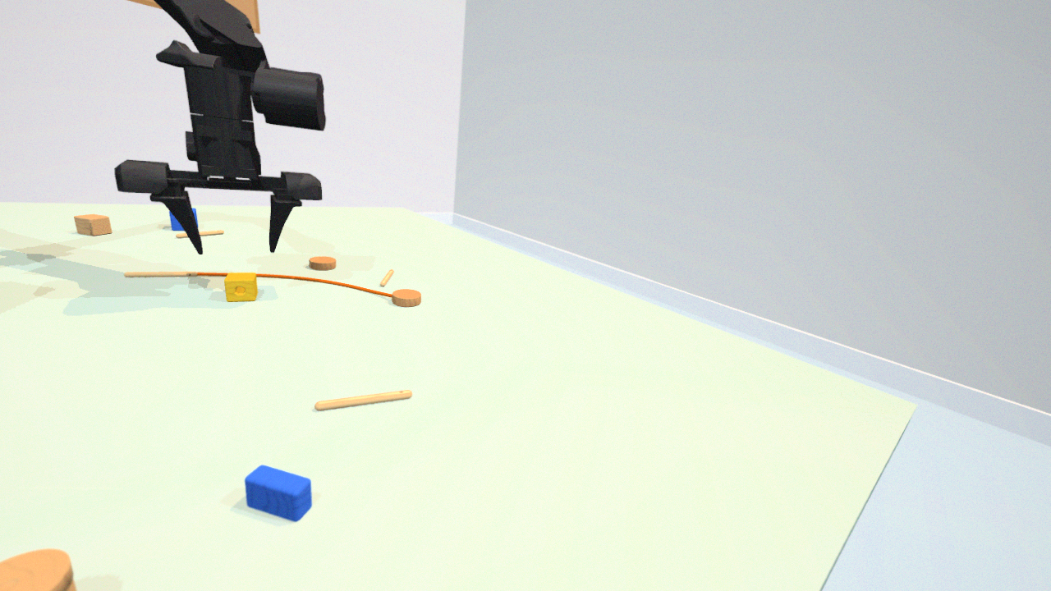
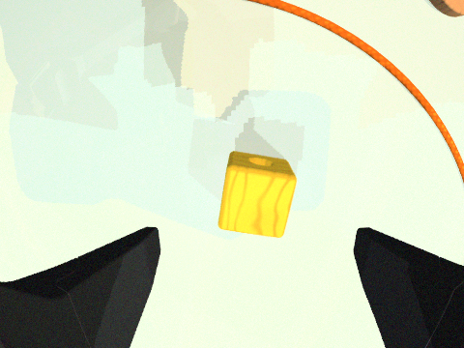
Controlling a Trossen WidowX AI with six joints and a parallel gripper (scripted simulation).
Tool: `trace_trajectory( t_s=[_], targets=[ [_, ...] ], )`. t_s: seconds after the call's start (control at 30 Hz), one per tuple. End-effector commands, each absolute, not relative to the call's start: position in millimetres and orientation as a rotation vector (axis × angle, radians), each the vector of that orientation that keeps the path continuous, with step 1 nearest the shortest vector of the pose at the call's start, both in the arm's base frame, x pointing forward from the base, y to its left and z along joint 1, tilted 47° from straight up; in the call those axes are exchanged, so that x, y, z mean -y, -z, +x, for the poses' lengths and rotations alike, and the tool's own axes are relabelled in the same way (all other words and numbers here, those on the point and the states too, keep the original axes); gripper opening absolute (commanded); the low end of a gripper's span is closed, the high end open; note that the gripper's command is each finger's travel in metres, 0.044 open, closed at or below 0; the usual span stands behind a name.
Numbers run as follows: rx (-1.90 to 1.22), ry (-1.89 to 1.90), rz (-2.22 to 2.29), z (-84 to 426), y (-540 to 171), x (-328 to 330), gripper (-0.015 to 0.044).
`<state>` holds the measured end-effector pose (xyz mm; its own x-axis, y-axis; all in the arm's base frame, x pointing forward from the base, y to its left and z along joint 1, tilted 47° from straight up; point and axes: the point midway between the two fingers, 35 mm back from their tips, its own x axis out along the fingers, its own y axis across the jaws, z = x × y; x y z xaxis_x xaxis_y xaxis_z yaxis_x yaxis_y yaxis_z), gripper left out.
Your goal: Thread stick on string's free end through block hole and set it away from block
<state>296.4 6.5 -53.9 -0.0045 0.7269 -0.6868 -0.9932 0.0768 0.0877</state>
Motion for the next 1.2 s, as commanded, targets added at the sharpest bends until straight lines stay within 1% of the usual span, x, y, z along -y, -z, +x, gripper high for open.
trace_trajectory(
  t_s=[0.0, 0.03, 0.3, 0.6, 1.13, 1.17],
  targets=[
    [-0.669, -1.449, -0.503, 296.4, 53.9, -6.8, 0.0256],
    [-0.669, -1.449, -0.503, 296.4, 53.9, -6.8, 0.0237],
    [-0.676, -1.447, -0.501, 296.4, 53.9, -6.5, 0.0237],
    [-0.676, -1.447, -0.501, 296.4, 53.9, -6.5, 0.0001],
    [-0.676, -1.447, -0.501, 296.4, 53.9, -6.5, 0.0000],
    [-0.676, -1.447, -0.501, 296.4, 53.9, -6.5, 0.0026]
  ],
)
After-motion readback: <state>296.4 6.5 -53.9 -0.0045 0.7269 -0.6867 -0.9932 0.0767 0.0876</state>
